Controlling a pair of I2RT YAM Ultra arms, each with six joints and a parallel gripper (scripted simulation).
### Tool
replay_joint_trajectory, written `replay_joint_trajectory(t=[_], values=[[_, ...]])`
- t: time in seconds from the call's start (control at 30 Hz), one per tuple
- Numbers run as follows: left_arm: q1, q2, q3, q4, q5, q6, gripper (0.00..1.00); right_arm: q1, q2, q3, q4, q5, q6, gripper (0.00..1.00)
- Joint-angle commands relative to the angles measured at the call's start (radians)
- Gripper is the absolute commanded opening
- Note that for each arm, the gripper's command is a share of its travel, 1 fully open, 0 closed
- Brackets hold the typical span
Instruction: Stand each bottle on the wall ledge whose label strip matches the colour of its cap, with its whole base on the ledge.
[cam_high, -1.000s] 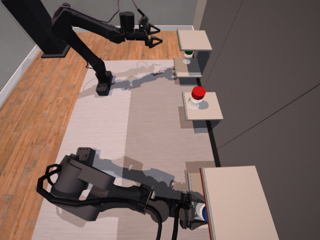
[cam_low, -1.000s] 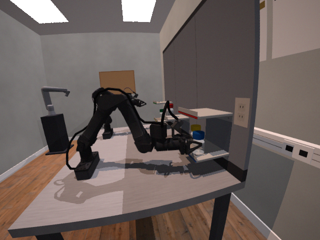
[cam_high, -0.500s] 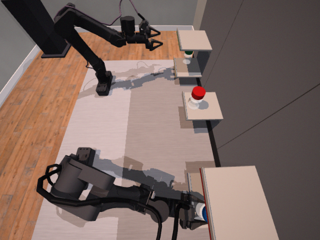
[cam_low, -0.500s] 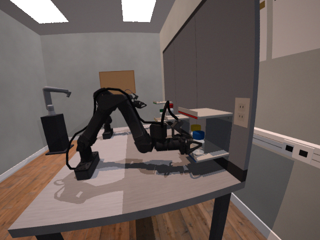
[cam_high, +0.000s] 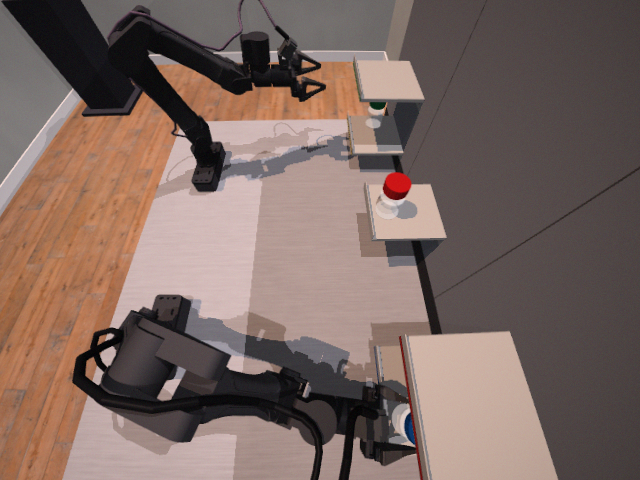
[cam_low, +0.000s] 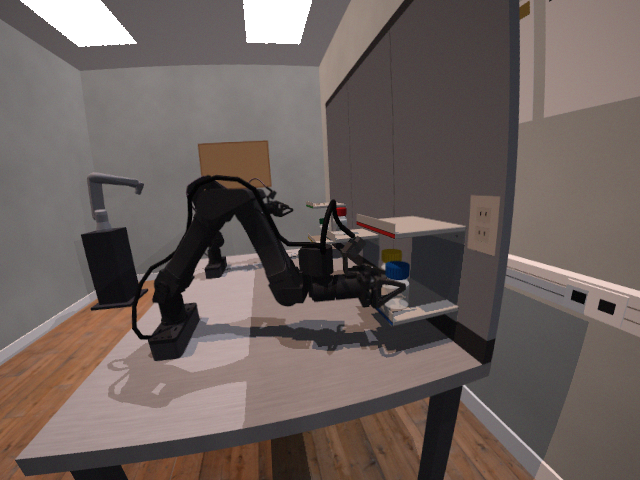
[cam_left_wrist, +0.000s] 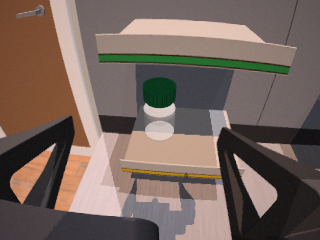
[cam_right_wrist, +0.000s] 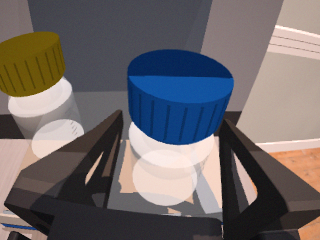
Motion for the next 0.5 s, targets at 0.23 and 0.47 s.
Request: replay_joint_trajectory(t=[0.23, 0.47], values=[[0.008, -0.002, 0.003, 0.005, 0.005, 0.001, 1.0, -0.011, -0.068, -0.069, 0.069, -0.008, 0.014, 0.72], [0.008, -0.002, 0.003, 0.005, 0.005, 0.001, 1.0, -0.028, -0.097, -0.131, 0.101, -0.026, 0.014, 0.72]])
